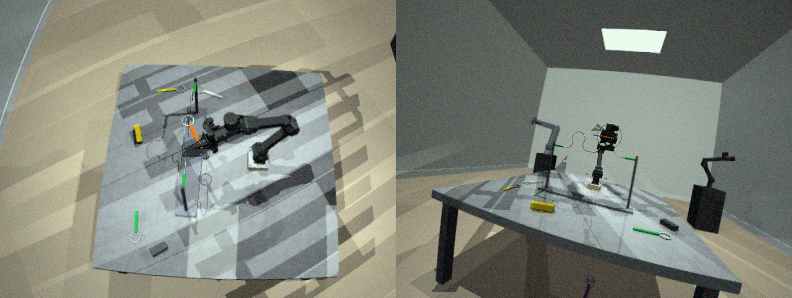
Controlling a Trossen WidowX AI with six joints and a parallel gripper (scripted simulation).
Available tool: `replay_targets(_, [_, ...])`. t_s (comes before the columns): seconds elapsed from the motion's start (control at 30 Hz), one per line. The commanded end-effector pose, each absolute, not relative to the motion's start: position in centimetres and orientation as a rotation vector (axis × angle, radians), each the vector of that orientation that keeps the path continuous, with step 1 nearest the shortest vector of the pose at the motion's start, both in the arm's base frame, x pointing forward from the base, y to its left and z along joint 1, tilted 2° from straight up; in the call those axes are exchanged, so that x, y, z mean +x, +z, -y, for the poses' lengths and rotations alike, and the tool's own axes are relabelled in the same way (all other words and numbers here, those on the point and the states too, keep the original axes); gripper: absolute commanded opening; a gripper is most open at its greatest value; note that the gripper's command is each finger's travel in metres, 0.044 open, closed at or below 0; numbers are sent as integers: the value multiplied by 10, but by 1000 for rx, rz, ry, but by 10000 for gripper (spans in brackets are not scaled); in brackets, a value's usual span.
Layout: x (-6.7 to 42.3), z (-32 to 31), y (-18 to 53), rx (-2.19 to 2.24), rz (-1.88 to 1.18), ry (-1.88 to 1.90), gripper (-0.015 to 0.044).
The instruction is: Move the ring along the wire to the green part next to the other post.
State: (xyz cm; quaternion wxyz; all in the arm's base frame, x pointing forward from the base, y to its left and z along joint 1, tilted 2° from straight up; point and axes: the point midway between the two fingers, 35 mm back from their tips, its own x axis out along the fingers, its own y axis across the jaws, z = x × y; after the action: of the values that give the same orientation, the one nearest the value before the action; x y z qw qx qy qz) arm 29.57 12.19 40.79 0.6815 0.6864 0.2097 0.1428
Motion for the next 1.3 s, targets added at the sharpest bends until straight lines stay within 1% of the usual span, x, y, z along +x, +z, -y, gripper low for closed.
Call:
replay_targets(0.0, [295, -121, 413, 1519, -459, 322, -150])
replay_targets(1.27, [295, -121, 408, 1360, -471, 273, -150])
